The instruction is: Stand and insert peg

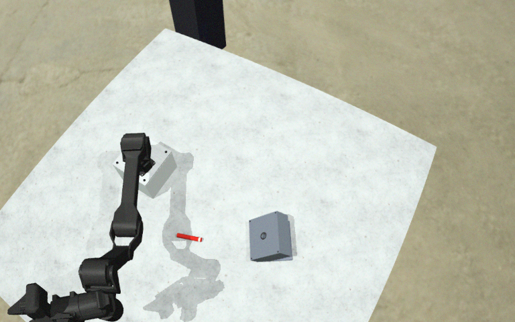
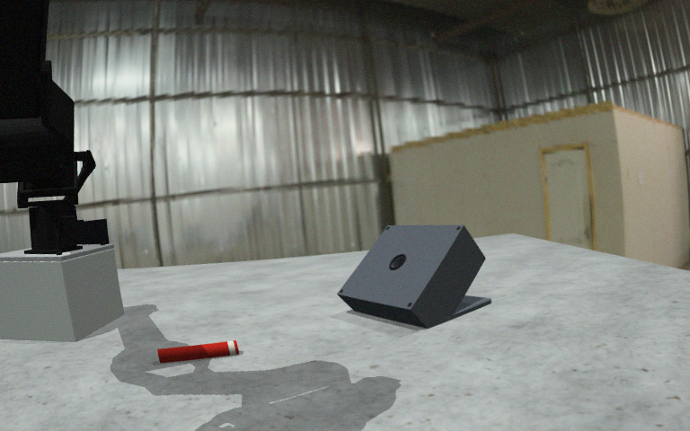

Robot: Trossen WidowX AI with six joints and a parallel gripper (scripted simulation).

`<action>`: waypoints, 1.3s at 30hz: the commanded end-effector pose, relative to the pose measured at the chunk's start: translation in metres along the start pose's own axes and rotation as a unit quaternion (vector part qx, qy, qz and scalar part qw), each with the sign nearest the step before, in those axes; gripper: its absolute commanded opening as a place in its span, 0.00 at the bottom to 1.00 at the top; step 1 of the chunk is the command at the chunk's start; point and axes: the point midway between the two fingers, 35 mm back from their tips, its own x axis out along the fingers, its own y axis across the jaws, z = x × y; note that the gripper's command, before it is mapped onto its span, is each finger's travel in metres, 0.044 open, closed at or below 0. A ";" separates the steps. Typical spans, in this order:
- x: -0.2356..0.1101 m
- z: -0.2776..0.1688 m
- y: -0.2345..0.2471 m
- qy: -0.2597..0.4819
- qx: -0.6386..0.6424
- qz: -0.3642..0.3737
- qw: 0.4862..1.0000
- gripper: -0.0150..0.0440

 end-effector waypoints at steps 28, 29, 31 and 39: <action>0.049 -0.062 -0.157 -0.032 0.202 -0.092 0.975 1.00; 0.051 -0.068 -0.166 -0.031 0.214 -0.100 0.971 1.00; 0.056 -0.082 -0.183 -0.028 0.237 -0.117 0.964 1.00; 0.066 -0.138 -0.251 -0.021 0.317 -0.189 0.929 1.00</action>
